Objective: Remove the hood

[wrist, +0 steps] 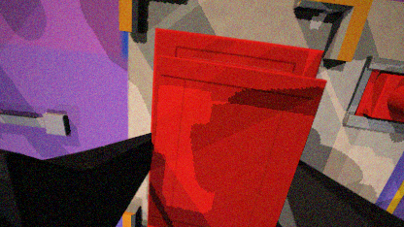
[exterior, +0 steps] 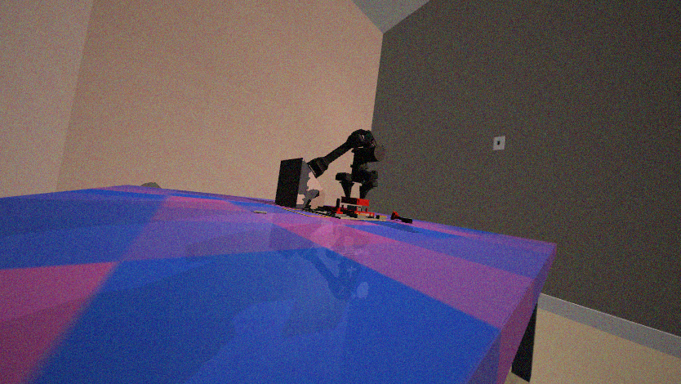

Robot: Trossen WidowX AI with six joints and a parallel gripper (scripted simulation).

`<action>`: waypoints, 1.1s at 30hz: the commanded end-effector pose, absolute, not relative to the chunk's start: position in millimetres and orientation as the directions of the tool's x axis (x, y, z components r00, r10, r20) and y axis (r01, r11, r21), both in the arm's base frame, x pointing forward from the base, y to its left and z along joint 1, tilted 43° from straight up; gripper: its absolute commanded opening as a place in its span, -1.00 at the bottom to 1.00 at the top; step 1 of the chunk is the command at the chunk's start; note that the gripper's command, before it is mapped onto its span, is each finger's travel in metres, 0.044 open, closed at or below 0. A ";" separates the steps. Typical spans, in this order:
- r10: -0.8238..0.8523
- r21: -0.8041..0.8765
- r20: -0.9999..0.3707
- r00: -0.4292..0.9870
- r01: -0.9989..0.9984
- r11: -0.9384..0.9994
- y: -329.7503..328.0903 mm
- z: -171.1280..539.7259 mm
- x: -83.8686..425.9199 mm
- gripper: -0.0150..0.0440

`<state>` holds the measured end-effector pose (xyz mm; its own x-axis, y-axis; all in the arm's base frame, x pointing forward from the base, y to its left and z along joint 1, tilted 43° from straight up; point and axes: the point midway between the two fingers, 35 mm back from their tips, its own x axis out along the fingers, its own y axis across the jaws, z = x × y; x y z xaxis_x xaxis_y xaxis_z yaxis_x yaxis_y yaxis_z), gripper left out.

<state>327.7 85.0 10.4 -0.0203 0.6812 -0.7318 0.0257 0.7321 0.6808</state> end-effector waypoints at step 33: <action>0.667 0.667 -0.745 0.003 0.030 0.745 -7.5 -10.9 335.3 -0.49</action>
